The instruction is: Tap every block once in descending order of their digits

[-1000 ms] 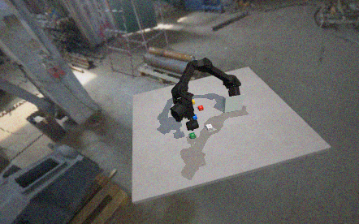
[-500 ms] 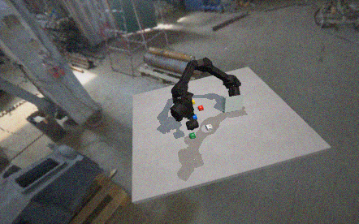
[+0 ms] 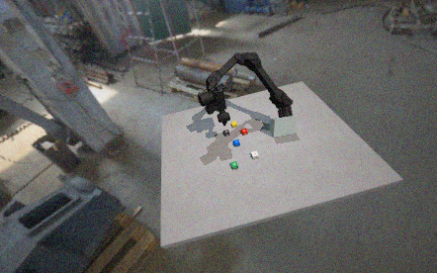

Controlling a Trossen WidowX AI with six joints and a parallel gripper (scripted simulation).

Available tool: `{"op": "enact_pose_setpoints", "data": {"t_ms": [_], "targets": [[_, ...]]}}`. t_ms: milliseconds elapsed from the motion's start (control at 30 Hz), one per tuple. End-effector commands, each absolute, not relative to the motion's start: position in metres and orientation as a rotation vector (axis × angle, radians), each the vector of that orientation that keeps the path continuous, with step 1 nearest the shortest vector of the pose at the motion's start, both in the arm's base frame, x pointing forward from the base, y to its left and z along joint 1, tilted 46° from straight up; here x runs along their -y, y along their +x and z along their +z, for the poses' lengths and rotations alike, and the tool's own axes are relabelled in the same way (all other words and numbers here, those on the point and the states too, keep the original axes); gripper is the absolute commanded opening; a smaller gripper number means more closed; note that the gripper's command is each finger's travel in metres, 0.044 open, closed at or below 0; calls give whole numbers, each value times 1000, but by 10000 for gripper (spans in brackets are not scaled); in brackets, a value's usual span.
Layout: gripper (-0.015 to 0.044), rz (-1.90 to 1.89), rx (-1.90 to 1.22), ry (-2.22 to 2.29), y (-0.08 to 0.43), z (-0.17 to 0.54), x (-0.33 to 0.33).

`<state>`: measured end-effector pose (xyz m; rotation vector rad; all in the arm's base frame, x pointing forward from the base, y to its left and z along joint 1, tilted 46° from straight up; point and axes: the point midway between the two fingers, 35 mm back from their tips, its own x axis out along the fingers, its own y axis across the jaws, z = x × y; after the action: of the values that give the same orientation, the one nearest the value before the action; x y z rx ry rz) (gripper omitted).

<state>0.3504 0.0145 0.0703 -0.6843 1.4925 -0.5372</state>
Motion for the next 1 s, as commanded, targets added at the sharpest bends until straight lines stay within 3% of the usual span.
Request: {"op": "enact_pose_setpoints", "data": {"t_ms": [0, 733, 967], "targets": [[400, -533, -1497, -710, 342, 81, 0], [400, -533, -1497, -710, 342, 81, 0], [216, -535, -1496, -712, 344, 26, 56]]}}
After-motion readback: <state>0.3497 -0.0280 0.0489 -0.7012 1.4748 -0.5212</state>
